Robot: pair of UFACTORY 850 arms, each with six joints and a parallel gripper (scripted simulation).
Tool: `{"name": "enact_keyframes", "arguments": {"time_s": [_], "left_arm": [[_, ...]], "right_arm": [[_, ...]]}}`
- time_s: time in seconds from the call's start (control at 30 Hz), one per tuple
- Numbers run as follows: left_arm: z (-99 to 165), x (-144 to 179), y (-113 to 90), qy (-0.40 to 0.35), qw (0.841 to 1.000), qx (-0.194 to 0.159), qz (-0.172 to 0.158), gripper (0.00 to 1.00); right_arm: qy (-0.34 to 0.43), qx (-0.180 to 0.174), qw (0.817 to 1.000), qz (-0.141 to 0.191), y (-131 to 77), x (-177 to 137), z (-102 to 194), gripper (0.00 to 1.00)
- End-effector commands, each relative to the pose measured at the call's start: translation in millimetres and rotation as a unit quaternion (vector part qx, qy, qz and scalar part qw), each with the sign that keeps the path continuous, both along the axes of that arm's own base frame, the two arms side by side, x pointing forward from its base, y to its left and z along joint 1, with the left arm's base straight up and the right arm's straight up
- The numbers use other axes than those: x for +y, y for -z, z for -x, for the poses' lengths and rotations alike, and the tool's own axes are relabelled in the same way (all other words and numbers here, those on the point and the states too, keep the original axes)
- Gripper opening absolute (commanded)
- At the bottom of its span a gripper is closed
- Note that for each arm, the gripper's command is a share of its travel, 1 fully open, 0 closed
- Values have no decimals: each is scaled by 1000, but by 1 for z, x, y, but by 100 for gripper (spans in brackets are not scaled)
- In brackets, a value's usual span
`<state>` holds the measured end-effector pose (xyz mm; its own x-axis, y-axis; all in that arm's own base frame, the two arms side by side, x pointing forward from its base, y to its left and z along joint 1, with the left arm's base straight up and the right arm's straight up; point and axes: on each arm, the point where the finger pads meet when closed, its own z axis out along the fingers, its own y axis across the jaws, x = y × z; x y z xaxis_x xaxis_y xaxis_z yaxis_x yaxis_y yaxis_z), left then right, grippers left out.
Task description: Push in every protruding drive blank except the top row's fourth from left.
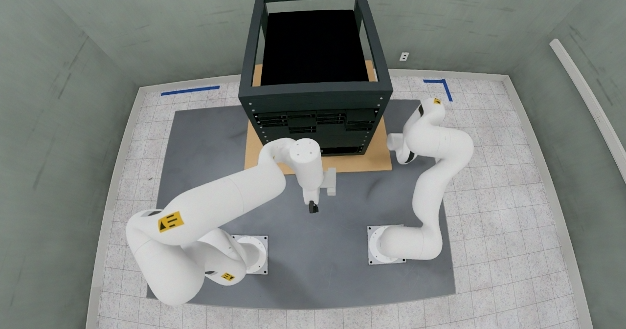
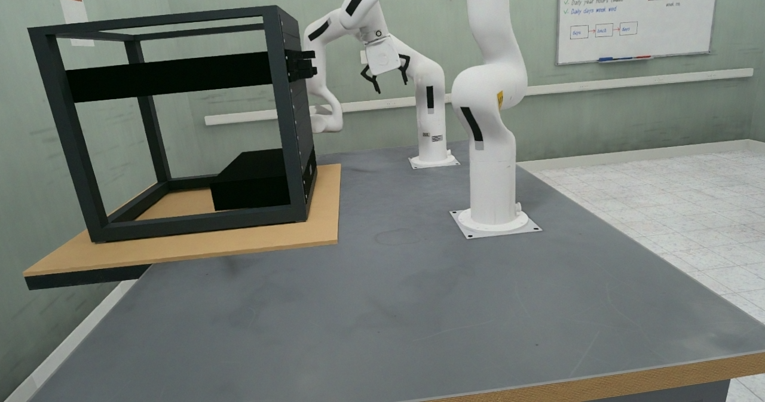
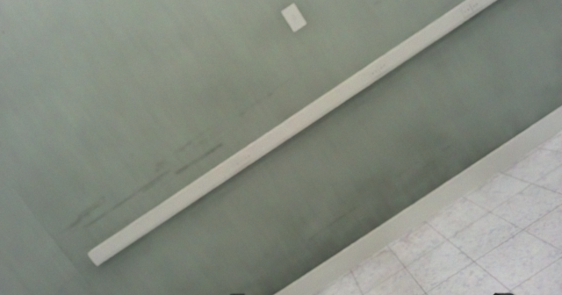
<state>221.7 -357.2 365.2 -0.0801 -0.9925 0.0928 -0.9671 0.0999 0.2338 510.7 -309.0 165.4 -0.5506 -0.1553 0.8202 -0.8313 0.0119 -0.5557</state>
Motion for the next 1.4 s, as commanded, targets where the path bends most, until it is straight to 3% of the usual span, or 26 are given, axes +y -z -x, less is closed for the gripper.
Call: {"name": "enact_keyframes", "arguments": {"time_s": [0.0, 0.07, 0.13, 0.4, 0.57, 1.07, 1.37], "left_arm": [[-4, 6, -16, -53, 998, -15, -21, 100], [-6, 9, -22, -76, 997, -20, -27, 100], [-6, 9, -22, -76, 997, -20, -27, 100], [-13, 24, -50, -180, 981, -47, -53, 100], [-17, 32, -66, -239, 967, -63, -64, 100], [-25, 49, -95, -348, 930, -92, -77, 100], [-26, 53, -101, -371, 920, -98, -79, 100]], "right_arm": [[-10, -5, 1000, 0, -4, 0, 69, 100], [-10, -5, 1000, 0, -4, -1, 96, 100], [-10, -5, 1000, 0, -4, -1, 96, 100], [-10, -5, 1000, 0, -4, -4, 176, 100], [-9, -5, 1000, 1, -3, -7, 205, 100], [-10, -5, 1000, 1, -3, -7, 219, 100], [-13, 1, 1000, 7, -5, -3, 219, 100]]}}
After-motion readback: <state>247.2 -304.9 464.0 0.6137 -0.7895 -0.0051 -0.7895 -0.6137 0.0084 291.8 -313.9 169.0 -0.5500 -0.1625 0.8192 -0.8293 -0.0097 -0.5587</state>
